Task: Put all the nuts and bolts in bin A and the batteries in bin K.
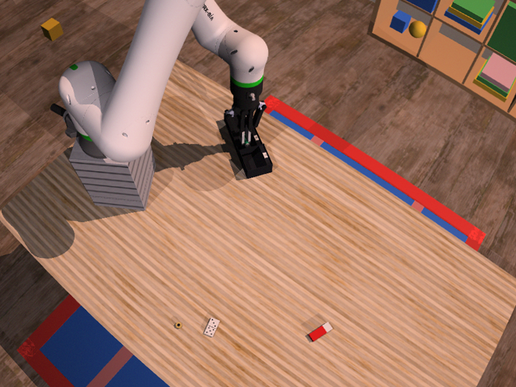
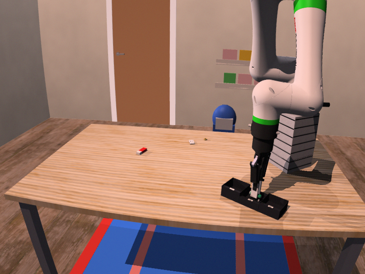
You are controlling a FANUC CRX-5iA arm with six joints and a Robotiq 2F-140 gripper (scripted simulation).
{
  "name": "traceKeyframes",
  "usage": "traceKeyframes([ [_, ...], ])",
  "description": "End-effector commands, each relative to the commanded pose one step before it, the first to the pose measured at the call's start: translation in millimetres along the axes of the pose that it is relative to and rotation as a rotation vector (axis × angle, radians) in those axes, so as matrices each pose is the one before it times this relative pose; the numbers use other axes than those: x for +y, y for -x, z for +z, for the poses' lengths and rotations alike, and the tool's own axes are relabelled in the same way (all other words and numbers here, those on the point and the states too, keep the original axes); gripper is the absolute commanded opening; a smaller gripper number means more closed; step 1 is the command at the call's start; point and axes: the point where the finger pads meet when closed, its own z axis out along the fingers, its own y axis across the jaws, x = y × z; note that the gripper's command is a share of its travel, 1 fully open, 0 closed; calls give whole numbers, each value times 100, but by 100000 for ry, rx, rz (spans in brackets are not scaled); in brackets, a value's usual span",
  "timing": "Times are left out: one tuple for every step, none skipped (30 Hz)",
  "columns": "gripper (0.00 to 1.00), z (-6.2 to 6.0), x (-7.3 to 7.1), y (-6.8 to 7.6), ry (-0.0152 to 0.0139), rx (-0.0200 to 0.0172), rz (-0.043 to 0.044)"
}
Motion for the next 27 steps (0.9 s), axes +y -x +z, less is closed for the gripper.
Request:
traceKeyframes([
  [26,-9,18,2,31,-7,2],
  [26,0,0,0,0,0,0],
  [26,0,0,0,0,0,0],
  [26,0,0,0,0,0,0],
  [26,0,0,0,0,0,0],
  [26,0,0,0,0,0,0],
  [26,0,0,0,0,0,0],
  [26,0,0,0,0,0,0],
  [26,0,0,0,0,0,0],
  [26,0,0,0,0,0,0],
  [26,0,0,0,0,0,0],
  [26,0,0,0,0,0,0],
  [26,0,0,0,0,0,0],
  [26,0,0,0,0,0,0],
  [26,0,0,0,0,0,0],
  [26,0,0,0,0,0,0],
  [26,0,0,0,0,0,0],
  [26,0,0,0,0,0,0],
  [26,-133,0,0,0,0,0],
  [26,-133,0,0,0,0,0],
  [26,-133,0,0,0,0,0],
  [26,-133,0,0,0,0,0],
  [26,-133,0,0,0,0,0],
  [26,-133,0,0,0,0,0],
  [26,0,0,0,0,0,0],
  [26,0,0,0,0,0,0],
  [26,-133,0,0,0,0,0],
])
